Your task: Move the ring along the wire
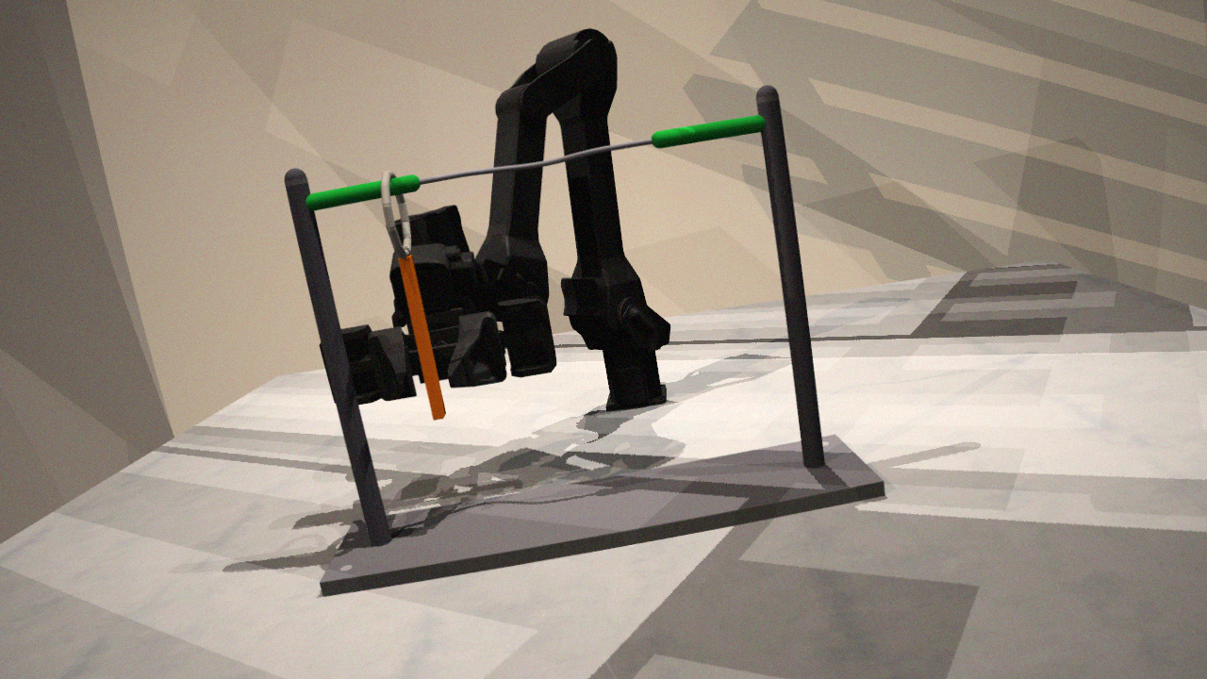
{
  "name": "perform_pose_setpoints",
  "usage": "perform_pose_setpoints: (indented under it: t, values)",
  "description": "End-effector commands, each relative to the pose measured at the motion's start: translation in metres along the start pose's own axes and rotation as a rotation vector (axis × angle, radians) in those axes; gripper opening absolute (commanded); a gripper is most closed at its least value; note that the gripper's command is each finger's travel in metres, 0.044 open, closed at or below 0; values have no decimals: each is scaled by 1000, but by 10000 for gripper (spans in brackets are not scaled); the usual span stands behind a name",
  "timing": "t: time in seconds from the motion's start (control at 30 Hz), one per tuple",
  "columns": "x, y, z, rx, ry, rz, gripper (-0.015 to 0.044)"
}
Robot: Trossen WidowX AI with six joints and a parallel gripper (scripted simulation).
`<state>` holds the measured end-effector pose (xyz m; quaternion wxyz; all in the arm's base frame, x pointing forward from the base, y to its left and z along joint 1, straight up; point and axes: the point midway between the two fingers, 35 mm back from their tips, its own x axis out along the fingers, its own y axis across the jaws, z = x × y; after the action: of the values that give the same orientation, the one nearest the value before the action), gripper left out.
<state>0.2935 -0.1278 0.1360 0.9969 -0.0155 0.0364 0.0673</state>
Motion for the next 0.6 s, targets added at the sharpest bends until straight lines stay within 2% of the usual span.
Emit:
perform_pose_setpoints:
  t: [0.0,0.57]
  values:
    - [7,-1,-1,7,3,-2,160]
    - [34,2,-1,8,-3,-3,160]
